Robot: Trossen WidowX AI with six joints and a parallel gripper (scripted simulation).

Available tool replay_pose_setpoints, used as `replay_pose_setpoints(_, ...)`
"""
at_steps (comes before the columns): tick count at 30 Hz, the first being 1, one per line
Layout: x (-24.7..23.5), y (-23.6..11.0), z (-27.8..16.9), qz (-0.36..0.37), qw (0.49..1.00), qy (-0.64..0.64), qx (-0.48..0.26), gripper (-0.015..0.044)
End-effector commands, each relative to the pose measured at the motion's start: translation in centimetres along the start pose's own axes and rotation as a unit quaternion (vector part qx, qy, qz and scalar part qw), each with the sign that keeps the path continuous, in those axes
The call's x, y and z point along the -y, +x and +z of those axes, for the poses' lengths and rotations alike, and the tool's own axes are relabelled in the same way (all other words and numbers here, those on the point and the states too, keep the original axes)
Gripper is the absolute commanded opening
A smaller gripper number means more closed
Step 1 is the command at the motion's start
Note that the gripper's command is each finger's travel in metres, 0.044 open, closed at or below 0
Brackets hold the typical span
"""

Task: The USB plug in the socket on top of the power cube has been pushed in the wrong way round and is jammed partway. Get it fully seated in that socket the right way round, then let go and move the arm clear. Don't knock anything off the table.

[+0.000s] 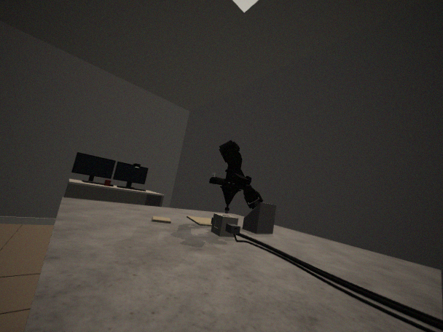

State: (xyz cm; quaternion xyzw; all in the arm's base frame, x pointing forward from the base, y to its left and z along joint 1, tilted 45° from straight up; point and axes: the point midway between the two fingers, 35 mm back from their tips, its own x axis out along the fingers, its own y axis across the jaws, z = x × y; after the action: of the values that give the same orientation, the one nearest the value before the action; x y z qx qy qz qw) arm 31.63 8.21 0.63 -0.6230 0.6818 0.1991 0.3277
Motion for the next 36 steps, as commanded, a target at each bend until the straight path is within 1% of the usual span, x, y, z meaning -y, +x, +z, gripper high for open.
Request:
replay_pose_setpoints(1, 0.01, 0.12, -0.02, -0.001, 1.0, 0.003, -0.002, 0.0)
replay_pose_setpoints(36, 0.01, 0.54, -0.06, -0.001, 1.0, 0.005, -0.004, 0.0)
